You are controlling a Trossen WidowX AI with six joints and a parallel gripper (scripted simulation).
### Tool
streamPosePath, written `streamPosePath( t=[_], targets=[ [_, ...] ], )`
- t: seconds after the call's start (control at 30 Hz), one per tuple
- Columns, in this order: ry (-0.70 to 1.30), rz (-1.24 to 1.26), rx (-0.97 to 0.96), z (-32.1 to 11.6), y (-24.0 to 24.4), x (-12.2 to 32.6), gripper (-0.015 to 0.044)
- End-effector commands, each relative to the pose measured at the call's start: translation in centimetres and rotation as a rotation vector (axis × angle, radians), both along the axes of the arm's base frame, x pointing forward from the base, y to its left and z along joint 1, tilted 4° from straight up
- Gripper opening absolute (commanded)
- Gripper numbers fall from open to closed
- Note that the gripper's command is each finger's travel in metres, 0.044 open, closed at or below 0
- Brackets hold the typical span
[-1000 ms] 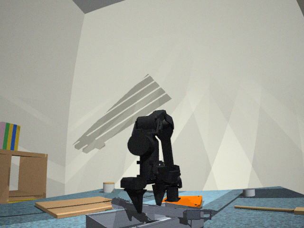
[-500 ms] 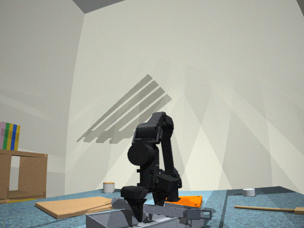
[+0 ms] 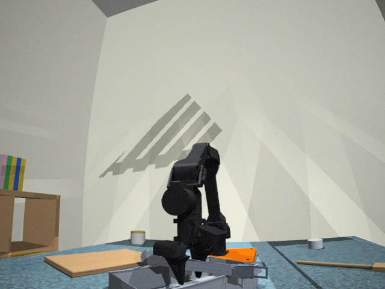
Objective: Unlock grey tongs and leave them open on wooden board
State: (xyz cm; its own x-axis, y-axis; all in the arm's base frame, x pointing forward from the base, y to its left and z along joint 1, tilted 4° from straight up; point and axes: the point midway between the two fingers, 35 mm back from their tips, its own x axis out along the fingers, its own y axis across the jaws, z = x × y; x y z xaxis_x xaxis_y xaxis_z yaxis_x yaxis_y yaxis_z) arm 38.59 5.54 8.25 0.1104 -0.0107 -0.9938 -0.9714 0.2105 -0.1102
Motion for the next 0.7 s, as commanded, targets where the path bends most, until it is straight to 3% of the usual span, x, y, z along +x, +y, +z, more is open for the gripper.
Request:
streamPosePath(
  t=[0.0, 0.1, 0.6, 0.67],
  targets=[
    [0.0, 0.0, 0.0, 0.03, 0.0, -0.01, 0.0204],
    [0.0, 0.0, 0.0, 0.03, 0.0, -0.01, 0.0125],
    [0.0, 0.0, 0.0, 0.03, 0.0, -0.01, 0.0025],
    [0.0, 0.0, 0.0, 0.03, 0.0, -0.01, -0.0028]
  ],
)
